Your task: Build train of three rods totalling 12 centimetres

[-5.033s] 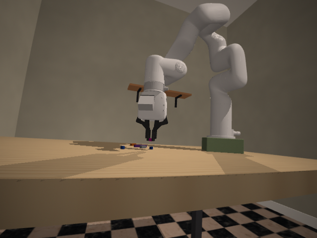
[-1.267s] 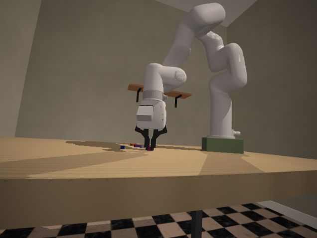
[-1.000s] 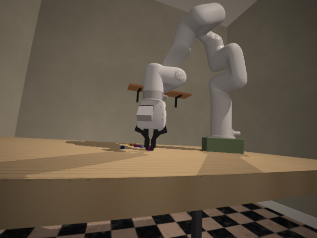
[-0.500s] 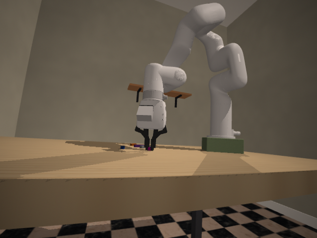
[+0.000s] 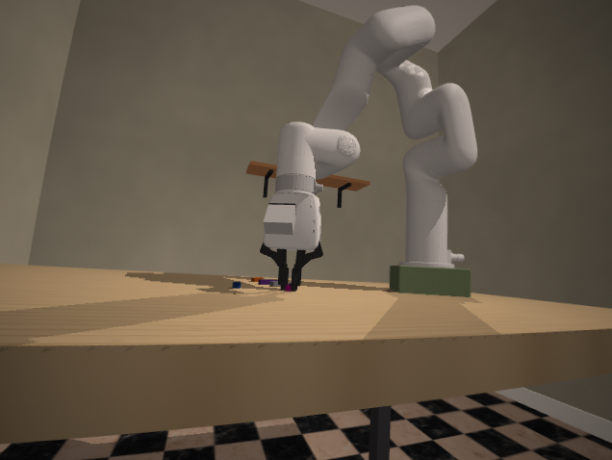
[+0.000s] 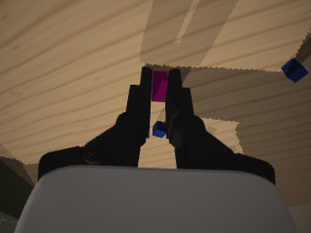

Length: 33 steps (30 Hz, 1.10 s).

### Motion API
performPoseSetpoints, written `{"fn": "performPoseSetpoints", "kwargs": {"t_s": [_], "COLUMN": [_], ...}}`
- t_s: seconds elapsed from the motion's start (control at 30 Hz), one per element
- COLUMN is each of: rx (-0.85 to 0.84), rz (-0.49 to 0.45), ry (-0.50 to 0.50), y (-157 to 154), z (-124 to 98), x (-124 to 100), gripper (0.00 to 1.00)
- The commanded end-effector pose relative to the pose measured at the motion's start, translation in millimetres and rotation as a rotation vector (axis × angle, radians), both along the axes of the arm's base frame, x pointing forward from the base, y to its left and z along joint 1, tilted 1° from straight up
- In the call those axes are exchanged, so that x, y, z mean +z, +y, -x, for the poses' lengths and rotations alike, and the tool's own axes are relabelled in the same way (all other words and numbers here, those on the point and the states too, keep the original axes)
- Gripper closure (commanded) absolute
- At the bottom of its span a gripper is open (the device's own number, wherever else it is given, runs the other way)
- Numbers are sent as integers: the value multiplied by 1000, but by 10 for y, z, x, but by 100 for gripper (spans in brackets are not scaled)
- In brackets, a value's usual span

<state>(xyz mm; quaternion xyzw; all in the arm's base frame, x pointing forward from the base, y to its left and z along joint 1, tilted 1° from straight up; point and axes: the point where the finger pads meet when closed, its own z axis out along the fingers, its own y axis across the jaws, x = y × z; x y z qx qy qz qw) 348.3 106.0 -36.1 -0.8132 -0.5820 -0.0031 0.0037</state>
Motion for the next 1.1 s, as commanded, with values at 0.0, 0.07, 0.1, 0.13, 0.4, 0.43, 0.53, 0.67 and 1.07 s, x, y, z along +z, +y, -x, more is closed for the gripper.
{"fn": "performPoseSetpoints", "kwargs": {"t_s": [0.0, 0.07, 0.1, 0.13, 0.4, 0.43, 0.53, 0.67, 1.07], "rx": [0, 0, 0, 0, 0, 0, 0, 0, 0], "rz": [-1, -1, -1, -1, -1, -1, -1, -1, -1], "ry": [-3, -3, -3, -3, -3, -3, -3, -3, -3], "y": [4, 4, 4, 4, 4, 4, 4, 4, 0], "z": [-13, -13, -13, -13, -13, -13, -13, -13, -12], "x": [9, 9, 9, 9, 9, 9, 9, 11, 390], "gripper": [84, 84, 84, 84, 76, 76, 76, 76, 76]}}
